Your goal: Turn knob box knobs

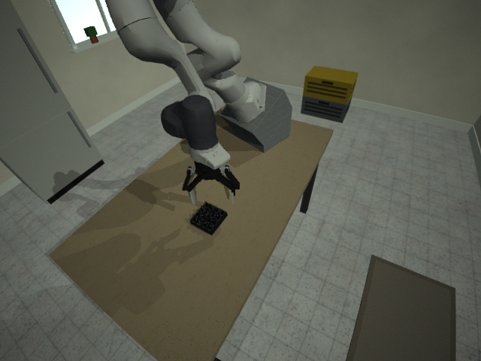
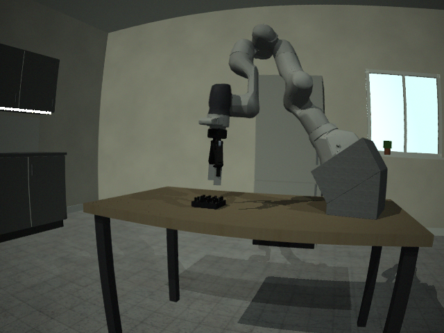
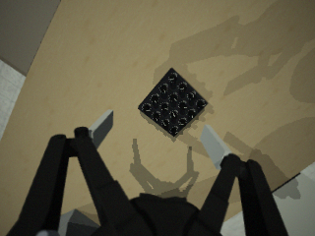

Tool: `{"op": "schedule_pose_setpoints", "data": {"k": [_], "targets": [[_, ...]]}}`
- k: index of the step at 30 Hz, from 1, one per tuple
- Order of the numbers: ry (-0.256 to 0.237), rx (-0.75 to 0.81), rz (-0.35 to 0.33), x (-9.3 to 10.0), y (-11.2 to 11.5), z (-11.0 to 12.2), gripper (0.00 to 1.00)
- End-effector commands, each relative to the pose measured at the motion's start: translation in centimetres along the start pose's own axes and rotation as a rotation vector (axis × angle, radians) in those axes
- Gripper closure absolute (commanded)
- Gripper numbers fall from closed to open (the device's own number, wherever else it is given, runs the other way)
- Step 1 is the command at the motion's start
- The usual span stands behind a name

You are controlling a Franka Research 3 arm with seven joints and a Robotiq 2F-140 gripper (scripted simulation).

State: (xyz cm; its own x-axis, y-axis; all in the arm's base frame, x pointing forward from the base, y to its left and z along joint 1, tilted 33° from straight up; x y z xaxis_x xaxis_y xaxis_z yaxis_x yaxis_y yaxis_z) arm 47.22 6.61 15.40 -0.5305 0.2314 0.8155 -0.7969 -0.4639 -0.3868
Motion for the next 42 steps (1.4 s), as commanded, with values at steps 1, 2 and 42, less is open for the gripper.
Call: {"op": "schedule_pose_setpoints", "data": {"k": [1, 2, 42], "targets": [[-0.015, 0.152, -0.031, 0.0, -0.4, 0.2, 0.0], [-0.015, 0.165, -0.031, 0.0, -0.5, 0.3, 0.0], [-0.035, 0.677, -0.029, 0.7, -4.1, 0.6, 0.0]]}}
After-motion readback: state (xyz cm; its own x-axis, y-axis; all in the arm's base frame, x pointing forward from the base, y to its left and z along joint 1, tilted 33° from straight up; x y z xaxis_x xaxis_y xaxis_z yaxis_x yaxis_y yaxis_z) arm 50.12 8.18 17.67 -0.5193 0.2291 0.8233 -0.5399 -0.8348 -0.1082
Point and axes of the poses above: the point where the finger pads meet when closed, its own x axis back along the fingers, its own z axis across the jaws, y = z × x, the point moved 1 cm from there along x, back along the fingers, and after that the axes turned 1 degree about x, right-handed, at the moved point
